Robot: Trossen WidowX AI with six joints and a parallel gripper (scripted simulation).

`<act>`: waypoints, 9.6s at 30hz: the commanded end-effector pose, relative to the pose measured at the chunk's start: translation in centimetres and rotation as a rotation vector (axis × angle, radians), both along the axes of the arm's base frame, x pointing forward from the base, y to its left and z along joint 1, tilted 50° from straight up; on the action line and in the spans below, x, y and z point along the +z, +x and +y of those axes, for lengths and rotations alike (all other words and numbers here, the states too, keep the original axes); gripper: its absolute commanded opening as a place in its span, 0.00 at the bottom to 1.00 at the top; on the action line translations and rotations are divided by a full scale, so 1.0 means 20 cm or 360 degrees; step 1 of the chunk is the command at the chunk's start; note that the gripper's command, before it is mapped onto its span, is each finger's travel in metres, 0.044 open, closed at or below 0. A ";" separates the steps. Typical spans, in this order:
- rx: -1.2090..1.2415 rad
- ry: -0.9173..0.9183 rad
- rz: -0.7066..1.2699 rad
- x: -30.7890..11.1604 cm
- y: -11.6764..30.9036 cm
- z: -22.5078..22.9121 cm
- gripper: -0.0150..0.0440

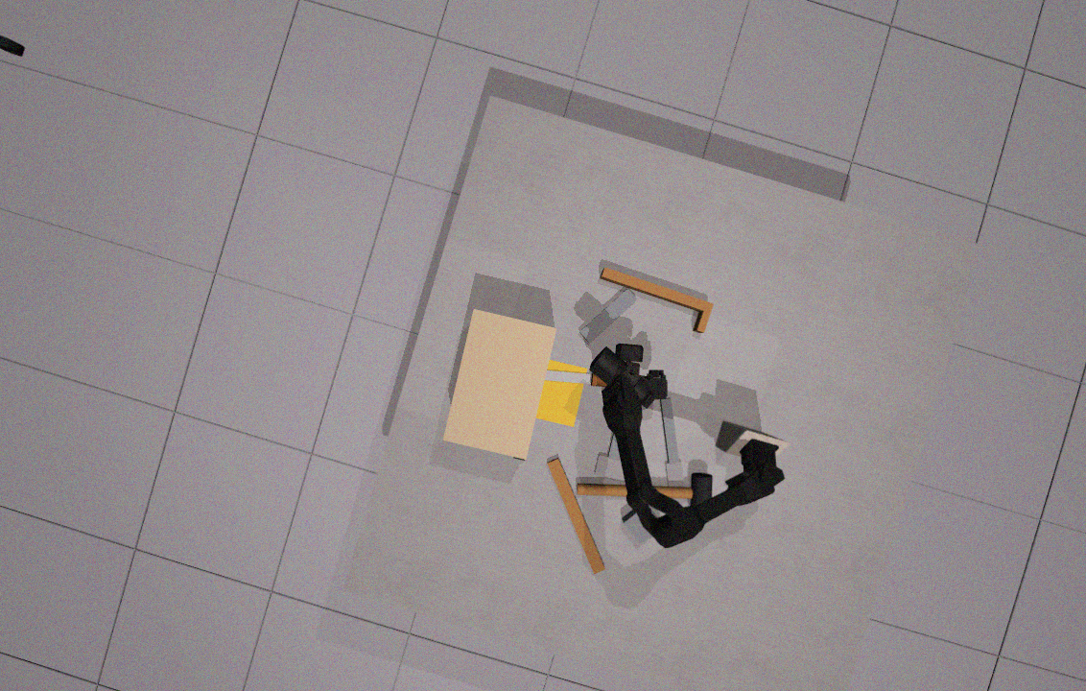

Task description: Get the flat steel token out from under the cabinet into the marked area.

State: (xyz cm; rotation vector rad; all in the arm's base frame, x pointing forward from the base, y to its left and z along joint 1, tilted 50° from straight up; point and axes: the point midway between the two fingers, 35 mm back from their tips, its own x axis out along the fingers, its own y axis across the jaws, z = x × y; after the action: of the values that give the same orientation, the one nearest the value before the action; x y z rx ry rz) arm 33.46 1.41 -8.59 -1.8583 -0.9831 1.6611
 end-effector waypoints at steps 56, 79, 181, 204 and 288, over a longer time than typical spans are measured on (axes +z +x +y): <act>-0.0005 -0.0003 -0.0006 0.05 0.32 0.03 0.25; -0.0005 -0.0002 -0.0007 0.07 0.42 0.04 0.25; -0.0005 -0.0002 -0.0003 0.09 0.15 0.08 0.25; -0.0005 -0.0002 -0.0002 0.06 0.03 0.06 0.25; -0.0005 -0.0005 0.0005 -0.07 -0.52 -0.04 0.25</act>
State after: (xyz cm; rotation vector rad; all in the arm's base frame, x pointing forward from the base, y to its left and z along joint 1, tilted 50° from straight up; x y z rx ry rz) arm 23.93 0.70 -9.81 -1.8671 -0.9764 1.6618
